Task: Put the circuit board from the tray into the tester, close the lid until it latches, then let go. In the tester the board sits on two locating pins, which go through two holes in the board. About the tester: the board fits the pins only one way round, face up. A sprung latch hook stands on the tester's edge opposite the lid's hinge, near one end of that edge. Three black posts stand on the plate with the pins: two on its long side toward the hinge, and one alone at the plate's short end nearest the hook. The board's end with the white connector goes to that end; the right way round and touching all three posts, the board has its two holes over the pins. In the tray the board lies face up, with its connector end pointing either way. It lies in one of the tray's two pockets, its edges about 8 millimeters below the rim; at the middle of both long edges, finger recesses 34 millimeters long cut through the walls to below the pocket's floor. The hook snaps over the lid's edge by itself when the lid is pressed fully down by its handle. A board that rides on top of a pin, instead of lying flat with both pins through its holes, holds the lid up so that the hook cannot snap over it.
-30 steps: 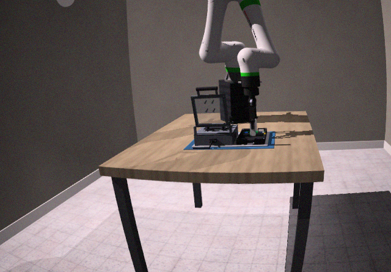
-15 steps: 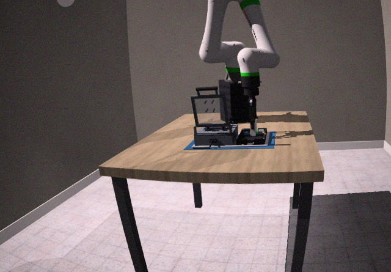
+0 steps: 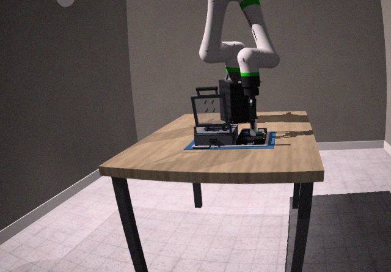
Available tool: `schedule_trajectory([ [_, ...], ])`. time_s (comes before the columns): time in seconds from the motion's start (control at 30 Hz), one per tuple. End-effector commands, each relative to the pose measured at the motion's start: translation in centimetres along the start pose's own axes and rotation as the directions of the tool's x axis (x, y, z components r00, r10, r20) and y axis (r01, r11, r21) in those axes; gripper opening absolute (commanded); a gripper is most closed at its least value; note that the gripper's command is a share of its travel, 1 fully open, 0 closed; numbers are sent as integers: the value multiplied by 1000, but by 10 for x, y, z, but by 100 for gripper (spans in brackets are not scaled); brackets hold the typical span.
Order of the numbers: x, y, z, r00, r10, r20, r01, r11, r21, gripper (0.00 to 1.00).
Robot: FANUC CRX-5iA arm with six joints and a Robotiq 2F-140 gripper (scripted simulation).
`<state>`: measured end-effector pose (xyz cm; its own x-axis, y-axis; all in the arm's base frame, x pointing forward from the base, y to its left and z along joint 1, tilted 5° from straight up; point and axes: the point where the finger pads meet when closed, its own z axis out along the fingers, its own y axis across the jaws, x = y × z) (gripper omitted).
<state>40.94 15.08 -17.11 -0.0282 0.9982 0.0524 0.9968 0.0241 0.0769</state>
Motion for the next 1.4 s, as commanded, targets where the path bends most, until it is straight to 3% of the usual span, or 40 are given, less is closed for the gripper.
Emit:
schedule_trajectory([
  [0.0, 0, 0, 0, 1000, 0, 0, 0, 1000, 0, 47],
  [1.37, 0, 0, 0, 1000, 0, 0, 0, 1000, 0, 46],
])
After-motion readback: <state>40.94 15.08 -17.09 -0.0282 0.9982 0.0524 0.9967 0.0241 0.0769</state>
